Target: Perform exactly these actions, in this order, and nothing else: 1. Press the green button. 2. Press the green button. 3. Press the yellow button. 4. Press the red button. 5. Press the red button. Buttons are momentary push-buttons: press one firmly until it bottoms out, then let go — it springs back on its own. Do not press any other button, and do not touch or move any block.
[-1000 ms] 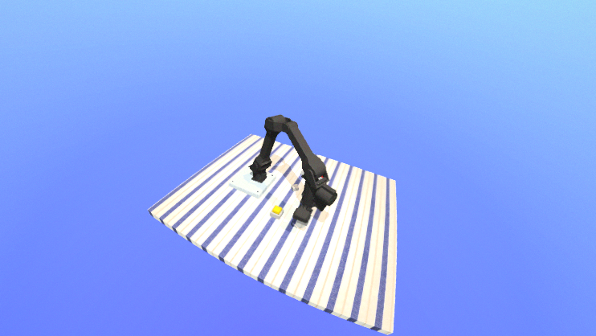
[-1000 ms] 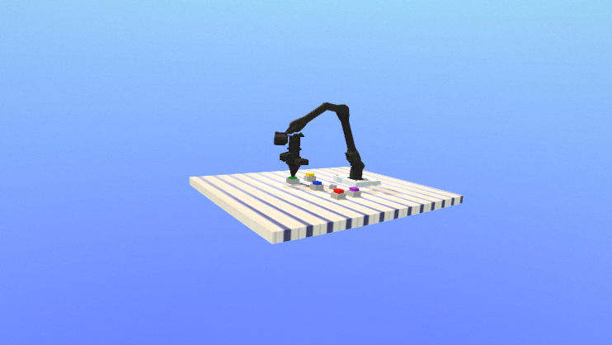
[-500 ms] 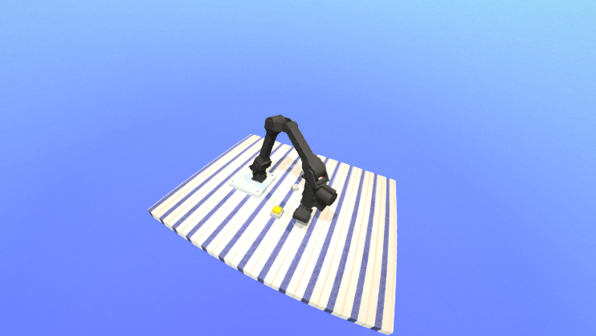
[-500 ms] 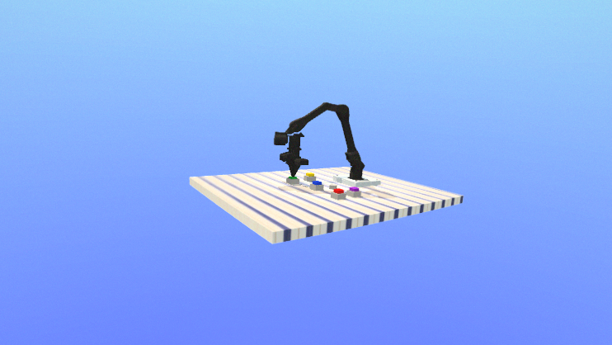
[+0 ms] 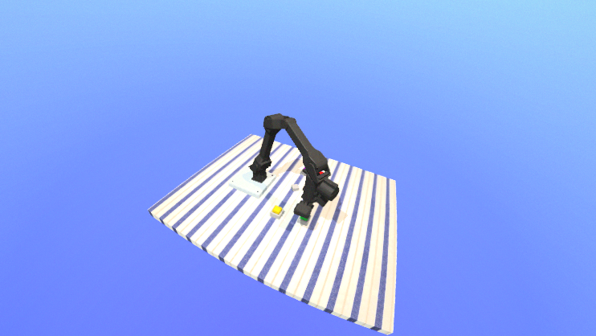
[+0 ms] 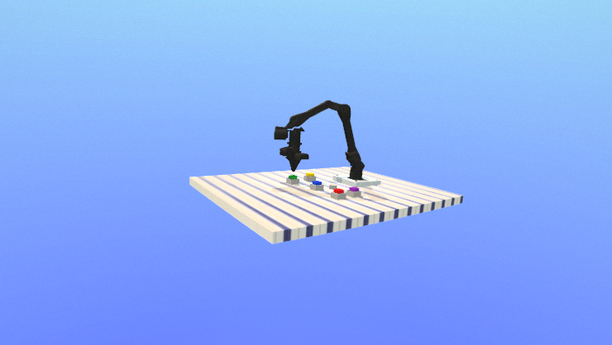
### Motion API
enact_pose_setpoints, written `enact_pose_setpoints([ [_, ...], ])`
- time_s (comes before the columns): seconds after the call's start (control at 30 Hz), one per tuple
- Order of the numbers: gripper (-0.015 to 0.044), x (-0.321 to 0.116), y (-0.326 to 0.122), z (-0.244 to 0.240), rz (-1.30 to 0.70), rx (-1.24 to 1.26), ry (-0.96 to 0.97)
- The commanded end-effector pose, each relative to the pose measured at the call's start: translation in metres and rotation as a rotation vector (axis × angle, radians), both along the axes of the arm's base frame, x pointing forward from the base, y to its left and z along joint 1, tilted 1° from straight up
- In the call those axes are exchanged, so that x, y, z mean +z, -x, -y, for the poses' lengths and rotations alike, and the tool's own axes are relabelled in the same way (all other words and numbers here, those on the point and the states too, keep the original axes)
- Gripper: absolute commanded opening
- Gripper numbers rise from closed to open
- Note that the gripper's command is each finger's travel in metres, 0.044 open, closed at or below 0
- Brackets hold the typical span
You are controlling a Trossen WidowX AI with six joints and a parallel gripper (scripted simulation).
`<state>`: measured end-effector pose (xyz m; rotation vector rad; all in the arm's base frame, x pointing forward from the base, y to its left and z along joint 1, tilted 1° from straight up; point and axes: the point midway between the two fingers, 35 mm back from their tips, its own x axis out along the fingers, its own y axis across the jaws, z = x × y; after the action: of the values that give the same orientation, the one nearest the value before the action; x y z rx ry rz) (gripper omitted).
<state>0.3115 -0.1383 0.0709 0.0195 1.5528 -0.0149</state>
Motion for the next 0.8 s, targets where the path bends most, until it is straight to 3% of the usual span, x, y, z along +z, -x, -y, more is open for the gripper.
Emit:
enact_pose_setpoints([
  [0.0,0.002,-0.006,0.0,0.001,-0.003,0.003,0.004],
  [0.77,0.002,-0.028,0.0,0.001,-0.003,0.003,0.004],
])
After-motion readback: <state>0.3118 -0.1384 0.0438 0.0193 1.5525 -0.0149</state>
